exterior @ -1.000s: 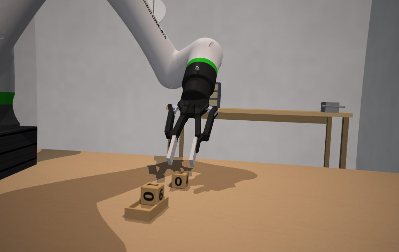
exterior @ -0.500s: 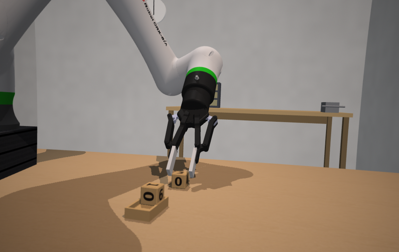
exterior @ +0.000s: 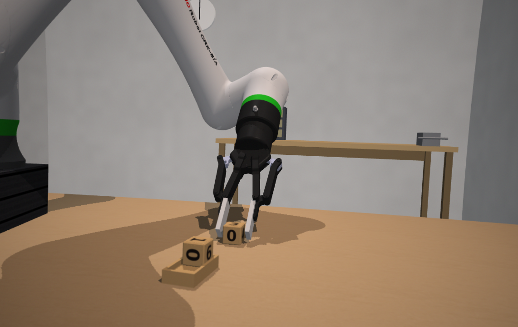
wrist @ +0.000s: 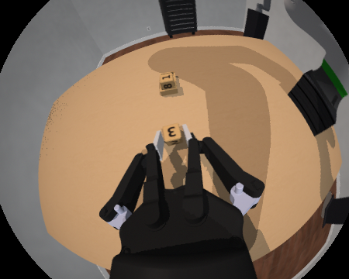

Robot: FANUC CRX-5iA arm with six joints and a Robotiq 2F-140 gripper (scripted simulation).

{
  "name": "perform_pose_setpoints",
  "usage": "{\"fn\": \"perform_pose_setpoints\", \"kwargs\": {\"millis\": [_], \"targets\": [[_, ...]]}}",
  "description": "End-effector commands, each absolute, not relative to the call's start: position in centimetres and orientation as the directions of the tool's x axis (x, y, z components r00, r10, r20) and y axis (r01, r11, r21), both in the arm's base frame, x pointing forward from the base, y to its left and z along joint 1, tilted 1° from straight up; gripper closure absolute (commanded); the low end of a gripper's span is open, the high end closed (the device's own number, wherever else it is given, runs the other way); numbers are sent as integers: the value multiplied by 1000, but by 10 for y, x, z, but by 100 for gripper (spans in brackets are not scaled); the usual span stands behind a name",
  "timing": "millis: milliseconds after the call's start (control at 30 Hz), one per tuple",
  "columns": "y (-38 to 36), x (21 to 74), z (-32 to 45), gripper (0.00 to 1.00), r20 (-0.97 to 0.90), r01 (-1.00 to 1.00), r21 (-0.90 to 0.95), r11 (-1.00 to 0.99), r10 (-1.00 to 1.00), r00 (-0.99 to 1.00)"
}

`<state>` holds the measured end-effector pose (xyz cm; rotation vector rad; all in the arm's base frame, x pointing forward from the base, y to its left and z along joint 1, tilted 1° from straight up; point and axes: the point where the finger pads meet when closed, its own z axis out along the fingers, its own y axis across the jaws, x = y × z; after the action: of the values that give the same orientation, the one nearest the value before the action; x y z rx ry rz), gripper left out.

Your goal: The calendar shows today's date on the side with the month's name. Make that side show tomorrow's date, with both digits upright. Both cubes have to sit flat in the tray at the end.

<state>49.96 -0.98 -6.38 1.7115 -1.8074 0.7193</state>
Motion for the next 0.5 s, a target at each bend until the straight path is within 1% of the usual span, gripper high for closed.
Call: {"fn": "perform_pose_setpoints", "kwargs": {"millis": [0,467], "targets": [[-10,500,-65,64,705,-999,-14,49,-708,-44],[-10,500,-66,64,705,-999,-14,49,-708,-44]]}}
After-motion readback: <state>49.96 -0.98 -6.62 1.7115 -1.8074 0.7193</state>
